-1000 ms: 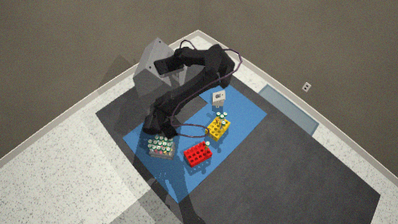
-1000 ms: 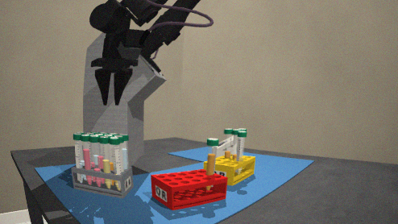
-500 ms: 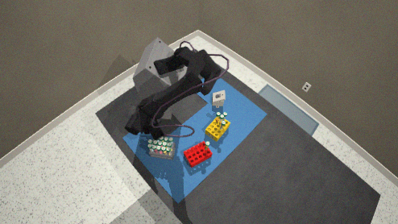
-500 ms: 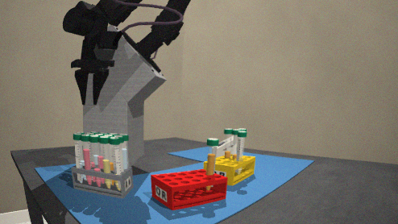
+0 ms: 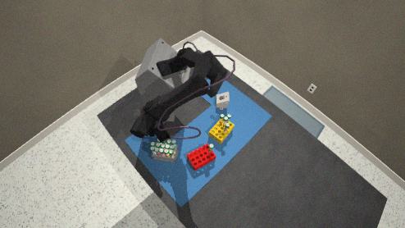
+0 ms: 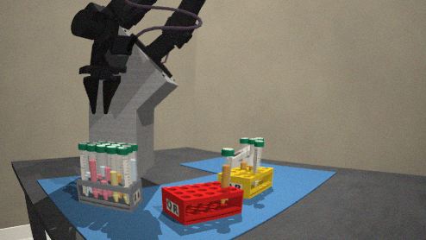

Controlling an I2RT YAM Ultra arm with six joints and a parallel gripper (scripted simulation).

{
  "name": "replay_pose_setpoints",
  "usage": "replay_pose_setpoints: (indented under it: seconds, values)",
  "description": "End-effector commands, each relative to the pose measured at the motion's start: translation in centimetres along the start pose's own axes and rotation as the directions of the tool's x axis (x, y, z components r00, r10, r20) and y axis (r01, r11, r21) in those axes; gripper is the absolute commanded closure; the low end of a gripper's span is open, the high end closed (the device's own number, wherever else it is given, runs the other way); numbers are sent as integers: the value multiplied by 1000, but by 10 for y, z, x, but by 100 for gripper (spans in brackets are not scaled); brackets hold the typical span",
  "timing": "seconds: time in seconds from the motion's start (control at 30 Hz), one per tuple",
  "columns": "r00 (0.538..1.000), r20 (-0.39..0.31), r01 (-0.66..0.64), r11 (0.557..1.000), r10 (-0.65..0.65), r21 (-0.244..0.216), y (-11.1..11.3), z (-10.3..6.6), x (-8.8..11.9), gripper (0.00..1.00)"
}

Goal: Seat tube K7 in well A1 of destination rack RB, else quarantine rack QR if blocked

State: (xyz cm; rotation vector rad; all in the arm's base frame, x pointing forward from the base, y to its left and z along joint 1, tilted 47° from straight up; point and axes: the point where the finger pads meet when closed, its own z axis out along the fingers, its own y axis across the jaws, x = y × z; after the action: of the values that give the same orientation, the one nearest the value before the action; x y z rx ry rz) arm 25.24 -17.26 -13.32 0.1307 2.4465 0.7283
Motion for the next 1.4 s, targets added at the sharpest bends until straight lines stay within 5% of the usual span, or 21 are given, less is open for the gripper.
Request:
replay_pose_setpoints:
  seconds: [0.0, 0.27, 0.37, 0.83, 0.93, 1.37]
  values:
    - [1000, 10, -28, 1000, 28, -15, 6, 10, 6, 70]
    - [1000, 19, -11, 1000, 11, -2, -3, 22, -3, 70]
    - [999, 41, -4, 1000, 3, 25, -11, 14, -11, 70]
    - [1000, 27, 3, 1000, -3, 7, -10, 47, -13, 70]
    - [999, 45, 1, 1000, -2, 26, -15, 39, -17, 70]
    - [1000, 31, -2, 1000, 1, 10, -11, 50, -13, 70]
